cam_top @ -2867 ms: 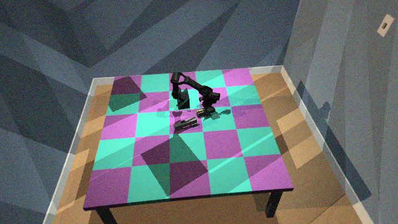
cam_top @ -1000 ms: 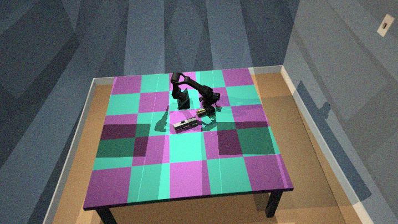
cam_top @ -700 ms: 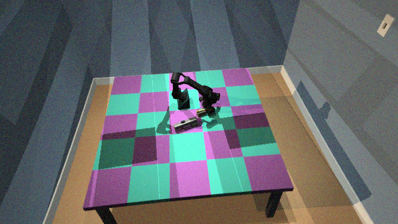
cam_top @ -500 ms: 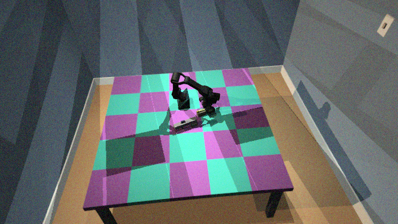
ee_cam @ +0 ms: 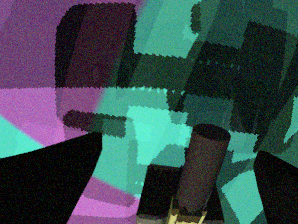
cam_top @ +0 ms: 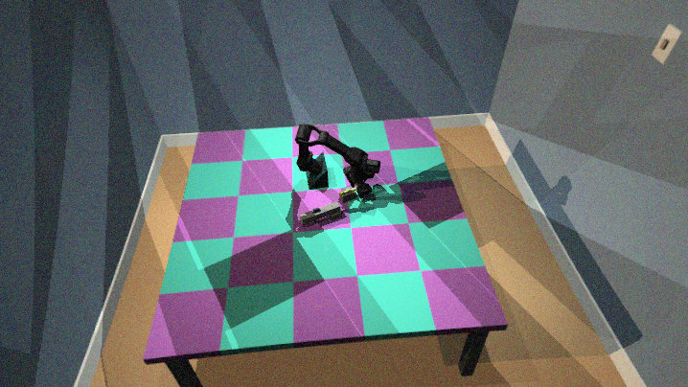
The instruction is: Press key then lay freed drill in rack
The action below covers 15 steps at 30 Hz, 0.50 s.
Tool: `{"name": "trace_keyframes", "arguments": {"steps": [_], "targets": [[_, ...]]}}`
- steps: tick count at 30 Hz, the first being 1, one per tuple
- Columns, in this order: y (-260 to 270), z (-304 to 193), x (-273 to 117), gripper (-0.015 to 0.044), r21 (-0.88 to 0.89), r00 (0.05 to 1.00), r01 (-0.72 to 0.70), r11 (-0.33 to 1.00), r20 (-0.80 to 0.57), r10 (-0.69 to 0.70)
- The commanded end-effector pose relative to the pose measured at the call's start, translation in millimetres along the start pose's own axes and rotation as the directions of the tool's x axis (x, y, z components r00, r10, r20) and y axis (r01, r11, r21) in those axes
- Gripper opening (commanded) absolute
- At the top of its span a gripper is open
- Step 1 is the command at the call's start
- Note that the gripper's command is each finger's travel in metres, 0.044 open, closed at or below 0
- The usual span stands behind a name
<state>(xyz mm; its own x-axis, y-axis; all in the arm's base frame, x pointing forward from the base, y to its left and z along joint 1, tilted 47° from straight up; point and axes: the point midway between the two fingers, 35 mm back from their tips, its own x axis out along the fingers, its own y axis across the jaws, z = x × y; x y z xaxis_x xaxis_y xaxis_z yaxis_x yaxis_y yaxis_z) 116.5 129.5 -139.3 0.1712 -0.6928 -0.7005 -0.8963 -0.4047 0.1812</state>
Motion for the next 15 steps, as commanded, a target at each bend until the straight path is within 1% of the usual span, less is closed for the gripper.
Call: {"name": "trace_keyframes", "arguments": {"steps": [1, 12, 14, 15], "targets": [[-1.0, 1.3, -14.1, 0.0440, 0.006, 1.000, 0.005, 1.000, -0.005, -0.005], [-1.0, 3.0, -72.7, 0.0440, 0.005, 1.000, 0.003, 1.000, -0.007, -0.003], [-1.1, 3.5, -77.4, 0.0440, 0.005, 1.000, 0.003, 1.000, -0.007, -0.003], [-1.9, 3.5, -70.5, 0.0440, 0.003, 1.000, 0.012, 1.000, -0.004, -0.012]]}}
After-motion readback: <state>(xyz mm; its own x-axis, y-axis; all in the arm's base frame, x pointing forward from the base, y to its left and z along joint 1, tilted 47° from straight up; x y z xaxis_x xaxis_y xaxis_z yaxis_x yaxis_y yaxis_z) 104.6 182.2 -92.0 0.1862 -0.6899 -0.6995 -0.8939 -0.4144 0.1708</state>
